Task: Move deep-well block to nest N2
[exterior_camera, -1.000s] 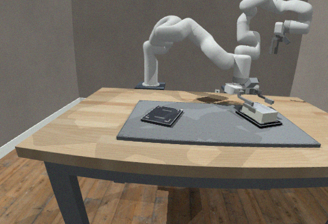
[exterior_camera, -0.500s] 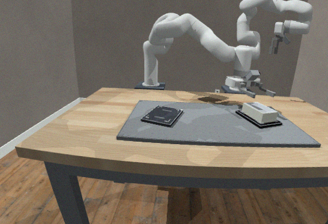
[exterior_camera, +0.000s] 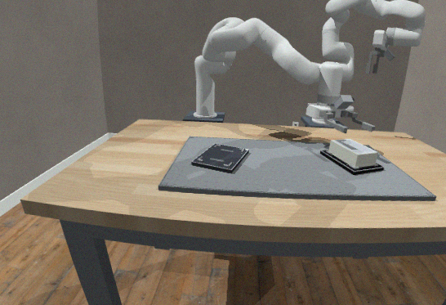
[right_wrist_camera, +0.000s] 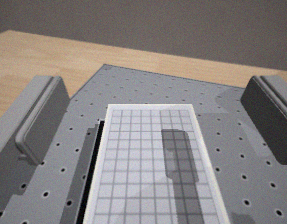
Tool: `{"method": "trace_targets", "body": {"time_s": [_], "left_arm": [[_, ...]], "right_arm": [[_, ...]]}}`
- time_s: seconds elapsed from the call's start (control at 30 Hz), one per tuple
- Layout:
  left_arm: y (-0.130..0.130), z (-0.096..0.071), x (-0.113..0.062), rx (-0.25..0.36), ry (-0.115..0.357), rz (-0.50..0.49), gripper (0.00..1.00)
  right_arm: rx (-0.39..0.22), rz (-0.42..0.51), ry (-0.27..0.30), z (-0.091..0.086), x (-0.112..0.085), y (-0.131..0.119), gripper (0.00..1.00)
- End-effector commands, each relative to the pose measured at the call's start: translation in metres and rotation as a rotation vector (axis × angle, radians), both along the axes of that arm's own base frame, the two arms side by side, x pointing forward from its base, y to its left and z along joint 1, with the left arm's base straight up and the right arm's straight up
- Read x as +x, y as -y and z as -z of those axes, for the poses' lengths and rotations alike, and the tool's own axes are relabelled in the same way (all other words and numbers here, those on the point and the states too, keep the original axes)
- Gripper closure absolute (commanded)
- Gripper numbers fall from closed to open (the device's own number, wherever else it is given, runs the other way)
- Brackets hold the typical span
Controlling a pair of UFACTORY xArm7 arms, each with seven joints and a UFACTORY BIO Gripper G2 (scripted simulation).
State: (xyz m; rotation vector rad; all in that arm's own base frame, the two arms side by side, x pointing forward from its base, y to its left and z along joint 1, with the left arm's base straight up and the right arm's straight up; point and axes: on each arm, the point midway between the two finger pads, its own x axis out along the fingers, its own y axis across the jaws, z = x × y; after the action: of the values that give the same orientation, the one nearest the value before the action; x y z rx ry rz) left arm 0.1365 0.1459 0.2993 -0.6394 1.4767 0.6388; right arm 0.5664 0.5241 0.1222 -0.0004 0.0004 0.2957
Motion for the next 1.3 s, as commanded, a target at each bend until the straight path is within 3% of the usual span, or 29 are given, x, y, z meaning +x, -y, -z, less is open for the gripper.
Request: {"method": "trace_targets", "body": {"time_s": [0.0,0.03,0.37,1.27], "left_arm": [[0.000,-0.001,0.000,0.001,0.002,0.000,0.00],[0.000,-0.001,0.000,0.001,0.002,0.000,0.00],[0.000,-0.001,0.000,0.001,0.002,0.000,0.00],[0.000,-0.001,0.000,0.001,0.002,0.000,0.00]], "right_arm": [[0.005,0.000,0.004,-0.004,0.001,-0.001,0.63],[0.005,0.000,0.004,-0.004,0.001,-0.001,0.63],[0.005,0.321,0.003,-0.036,-0.014,0.034,0.63],[0.005,0.321,0.003,-0.110,-0.047,0.115,0.63]]}}
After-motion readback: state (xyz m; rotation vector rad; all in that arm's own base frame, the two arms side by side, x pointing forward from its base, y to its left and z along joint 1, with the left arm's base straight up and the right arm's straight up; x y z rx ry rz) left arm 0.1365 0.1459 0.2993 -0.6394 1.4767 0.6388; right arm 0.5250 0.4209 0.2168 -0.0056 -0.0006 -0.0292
